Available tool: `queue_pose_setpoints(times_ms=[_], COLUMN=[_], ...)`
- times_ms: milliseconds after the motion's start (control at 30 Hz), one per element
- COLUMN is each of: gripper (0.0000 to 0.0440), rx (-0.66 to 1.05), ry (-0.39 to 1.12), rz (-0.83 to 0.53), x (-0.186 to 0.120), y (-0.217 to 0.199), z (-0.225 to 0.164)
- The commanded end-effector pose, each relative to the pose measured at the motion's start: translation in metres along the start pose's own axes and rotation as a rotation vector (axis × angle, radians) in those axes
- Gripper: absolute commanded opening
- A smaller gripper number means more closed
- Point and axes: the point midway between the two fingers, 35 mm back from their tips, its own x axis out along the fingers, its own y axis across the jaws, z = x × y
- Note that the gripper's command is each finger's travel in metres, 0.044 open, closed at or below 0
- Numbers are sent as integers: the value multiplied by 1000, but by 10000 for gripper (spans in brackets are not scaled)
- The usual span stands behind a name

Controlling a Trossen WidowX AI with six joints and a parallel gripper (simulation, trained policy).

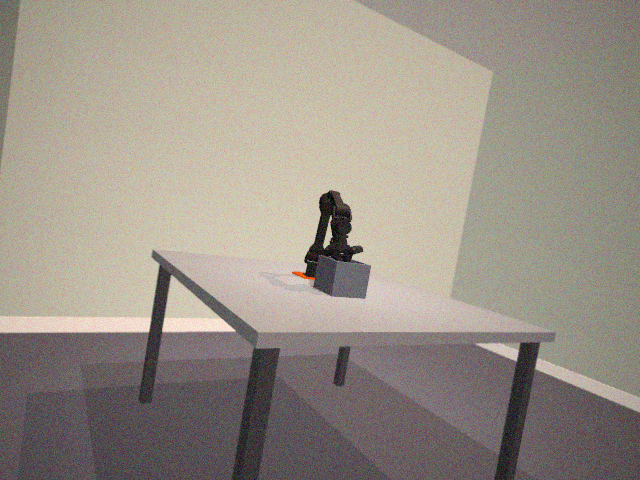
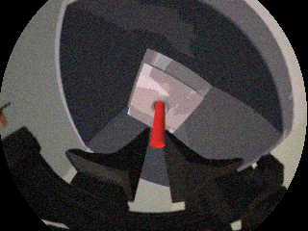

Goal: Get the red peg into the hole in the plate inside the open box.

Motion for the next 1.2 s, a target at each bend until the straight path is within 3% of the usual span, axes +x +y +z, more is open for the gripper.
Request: queue_pose_setpoints(times_ms=[0, 333, 1167], gripper=[150, 140, 109], rx=[-43, -48, -151], ry=[19, 66, 198], rz=[-16, 6, 216], x=[20, 7, -35], y=[0, 12, 56], z=[4, 7, 1])
